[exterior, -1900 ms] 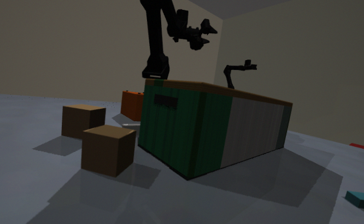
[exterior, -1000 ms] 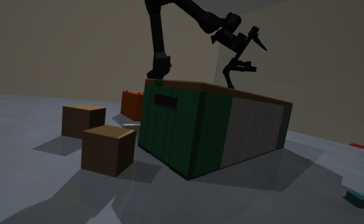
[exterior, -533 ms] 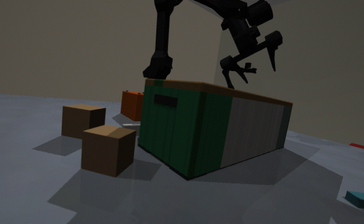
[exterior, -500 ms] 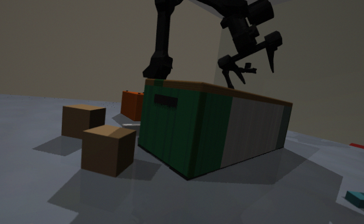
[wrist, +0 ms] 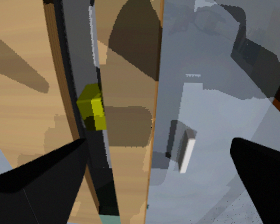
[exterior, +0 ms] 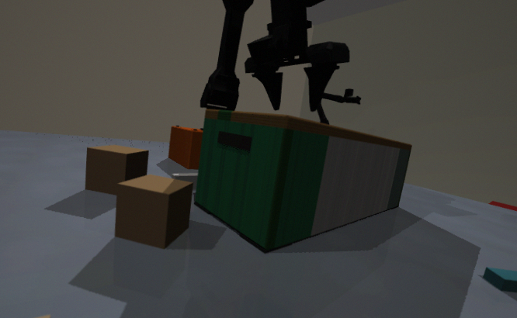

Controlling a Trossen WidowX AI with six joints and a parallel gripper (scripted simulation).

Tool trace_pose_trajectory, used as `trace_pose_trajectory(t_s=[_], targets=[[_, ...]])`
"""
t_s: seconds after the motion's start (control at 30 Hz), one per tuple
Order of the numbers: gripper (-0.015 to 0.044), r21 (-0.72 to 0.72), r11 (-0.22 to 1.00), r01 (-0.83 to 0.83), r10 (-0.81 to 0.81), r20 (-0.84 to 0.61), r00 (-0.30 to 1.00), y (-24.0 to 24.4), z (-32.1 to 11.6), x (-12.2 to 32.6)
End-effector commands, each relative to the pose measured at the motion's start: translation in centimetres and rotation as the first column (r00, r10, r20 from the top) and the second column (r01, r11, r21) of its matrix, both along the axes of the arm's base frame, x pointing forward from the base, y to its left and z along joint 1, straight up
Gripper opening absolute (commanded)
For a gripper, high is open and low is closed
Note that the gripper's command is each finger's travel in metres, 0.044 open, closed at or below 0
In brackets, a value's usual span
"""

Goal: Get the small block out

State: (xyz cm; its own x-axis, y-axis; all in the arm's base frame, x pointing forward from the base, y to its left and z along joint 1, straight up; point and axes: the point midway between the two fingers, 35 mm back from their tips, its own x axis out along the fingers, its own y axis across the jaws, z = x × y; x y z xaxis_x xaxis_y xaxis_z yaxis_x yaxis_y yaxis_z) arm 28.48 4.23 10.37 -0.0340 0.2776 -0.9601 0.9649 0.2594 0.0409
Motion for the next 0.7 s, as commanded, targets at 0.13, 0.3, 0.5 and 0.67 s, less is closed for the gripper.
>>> trace_pose_trajectory(t_s=[0.13,0.3,0.5,0.67], targets=[[0.0400,0.045,0.999,0.015,-0.014,-0.040,0.999,-0.9,0.2,-0.4],[0.0400,0.045,0.999,0.015,-0.014,-0.040,0.999,-0.9,-0.3,-0.3],[0.0400,0.045,0.999,0.015,-0.014,-0.039,0.999,-1.0,-1.3,-0.1],[0.0400,0.045,0.999,0.015,-0.014,-0.039,0.999,-1.1,-2.1,0.1]])
